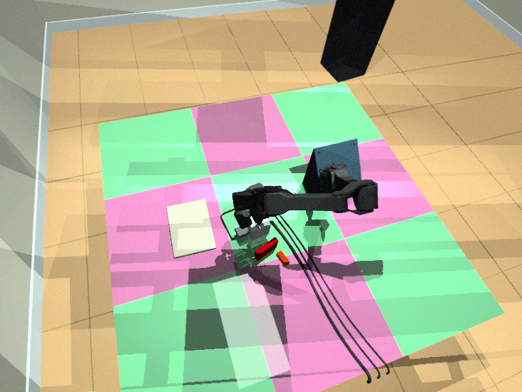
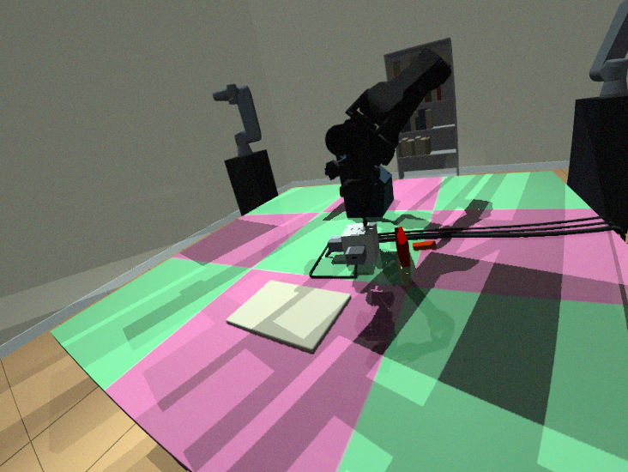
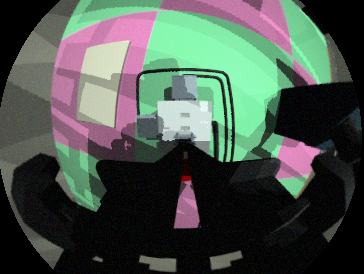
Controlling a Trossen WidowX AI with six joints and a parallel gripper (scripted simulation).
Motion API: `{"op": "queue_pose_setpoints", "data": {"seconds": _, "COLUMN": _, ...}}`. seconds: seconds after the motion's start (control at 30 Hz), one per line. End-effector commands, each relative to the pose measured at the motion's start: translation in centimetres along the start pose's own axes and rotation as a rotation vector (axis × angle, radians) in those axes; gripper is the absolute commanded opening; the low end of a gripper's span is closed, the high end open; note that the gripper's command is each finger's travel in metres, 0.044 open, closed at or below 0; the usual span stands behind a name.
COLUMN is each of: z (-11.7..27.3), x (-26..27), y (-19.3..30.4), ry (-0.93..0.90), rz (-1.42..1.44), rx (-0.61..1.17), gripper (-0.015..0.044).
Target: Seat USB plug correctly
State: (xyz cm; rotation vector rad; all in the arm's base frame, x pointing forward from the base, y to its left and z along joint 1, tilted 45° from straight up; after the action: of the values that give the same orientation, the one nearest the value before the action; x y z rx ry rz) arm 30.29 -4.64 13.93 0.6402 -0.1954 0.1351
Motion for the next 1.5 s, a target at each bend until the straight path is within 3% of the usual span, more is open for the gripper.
{"op": "queue_pose_setpoints", "data": {"seconds": 0.0, "z": -0.14, "x": -0.03, "y": -0.01, "ry": 0.002, "rz": -0.002, "rx": -0.002, "gripper": 0.0000}}
{"op": "queue_pose_setpoints", "data": {"seconds": 1.47, "z": -0.66, "x": -0.03, "y": 0.05, "ry": 0.002, "rz": -0.002, "rx": -0.002, "gripper": 0.0000}}
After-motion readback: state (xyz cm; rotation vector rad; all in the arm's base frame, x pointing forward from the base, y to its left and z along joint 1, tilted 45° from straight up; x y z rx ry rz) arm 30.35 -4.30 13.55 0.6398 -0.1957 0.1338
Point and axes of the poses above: the point midway between the two fingers, 35 mm back from their tips, its own z axis back along the fingers, its own x axis across the jaws, y = z × x, the point moved 10 cm from there along z, back along the fingers, and after that the axes turned 10 degrees about z, right-handed, at the moved point
